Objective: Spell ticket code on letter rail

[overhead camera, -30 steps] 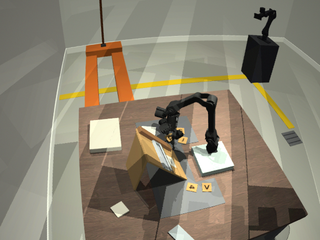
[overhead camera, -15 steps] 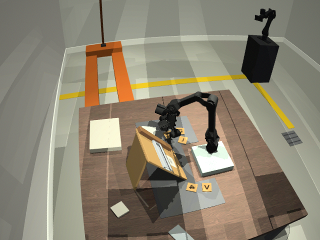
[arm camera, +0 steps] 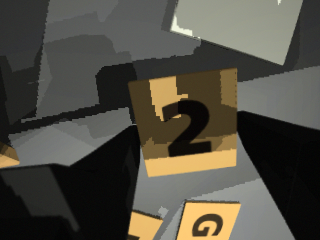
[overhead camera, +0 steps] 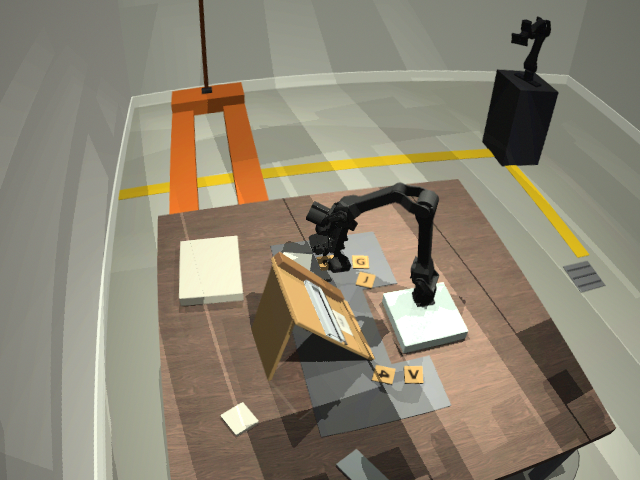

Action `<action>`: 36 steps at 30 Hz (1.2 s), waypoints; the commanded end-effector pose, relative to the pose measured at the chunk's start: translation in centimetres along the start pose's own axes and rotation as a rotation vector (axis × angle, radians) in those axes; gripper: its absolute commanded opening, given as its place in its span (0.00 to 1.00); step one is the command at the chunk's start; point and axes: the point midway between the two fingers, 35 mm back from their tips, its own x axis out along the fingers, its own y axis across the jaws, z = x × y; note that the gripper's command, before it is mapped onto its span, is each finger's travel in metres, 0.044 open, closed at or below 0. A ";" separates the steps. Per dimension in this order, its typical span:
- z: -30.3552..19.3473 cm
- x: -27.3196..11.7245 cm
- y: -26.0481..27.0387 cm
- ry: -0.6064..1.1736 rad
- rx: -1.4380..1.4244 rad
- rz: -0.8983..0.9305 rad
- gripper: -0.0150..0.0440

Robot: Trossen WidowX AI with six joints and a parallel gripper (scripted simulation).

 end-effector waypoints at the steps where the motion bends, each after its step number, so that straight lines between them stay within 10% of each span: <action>1: 1.3 -1.1 -0.5 -0.044 0.054 -0.040 0.25; 36: 11.8 -11.7 0.3 -0.515 0.274 -0.153 0.25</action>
